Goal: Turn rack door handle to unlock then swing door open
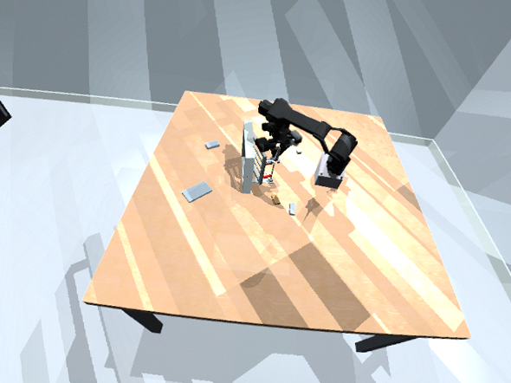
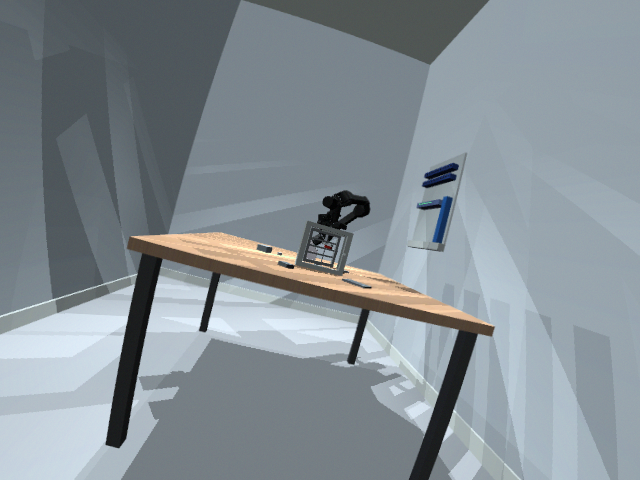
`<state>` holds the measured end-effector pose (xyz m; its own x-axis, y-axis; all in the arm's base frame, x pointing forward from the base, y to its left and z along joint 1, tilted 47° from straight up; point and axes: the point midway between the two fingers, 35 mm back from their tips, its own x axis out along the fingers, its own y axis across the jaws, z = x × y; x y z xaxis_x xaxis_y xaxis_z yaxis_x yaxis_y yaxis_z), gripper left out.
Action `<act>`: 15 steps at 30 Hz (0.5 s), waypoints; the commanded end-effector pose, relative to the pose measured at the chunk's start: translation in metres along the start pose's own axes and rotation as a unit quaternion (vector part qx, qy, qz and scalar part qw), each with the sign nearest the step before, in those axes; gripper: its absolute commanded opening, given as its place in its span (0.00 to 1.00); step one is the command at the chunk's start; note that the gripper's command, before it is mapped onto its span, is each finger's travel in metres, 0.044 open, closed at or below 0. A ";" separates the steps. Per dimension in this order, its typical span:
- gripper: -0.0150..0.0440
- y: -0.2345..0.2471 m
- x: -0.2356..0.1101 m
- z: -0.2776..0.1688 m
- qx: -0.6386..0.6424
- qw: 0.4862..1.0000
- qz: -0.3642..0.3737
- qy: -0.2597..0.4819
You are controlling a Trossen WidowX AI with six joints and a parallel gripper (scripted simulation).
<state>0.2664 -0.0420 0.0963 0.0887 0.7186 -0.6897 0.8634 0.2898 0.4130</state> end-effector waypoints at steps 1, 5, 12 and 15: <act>0.28 -0.005 0.000 0.003 -0.048 0.999 0.003 -0.004; 0.28 -0.013 0.000 0.005 -0.076 0.997 0.002 -0.004; 0.28 -0.027 0.000 0.011 -0.126 0.992 0.002 -0.004; 0.28 -0.033 0.000 0.013 -0.146 0.989 0.002 -0.004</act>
<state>0.2463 -0.0567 0.0784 0.0909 0.7169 -0.6912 0.7333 0.4214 0.5335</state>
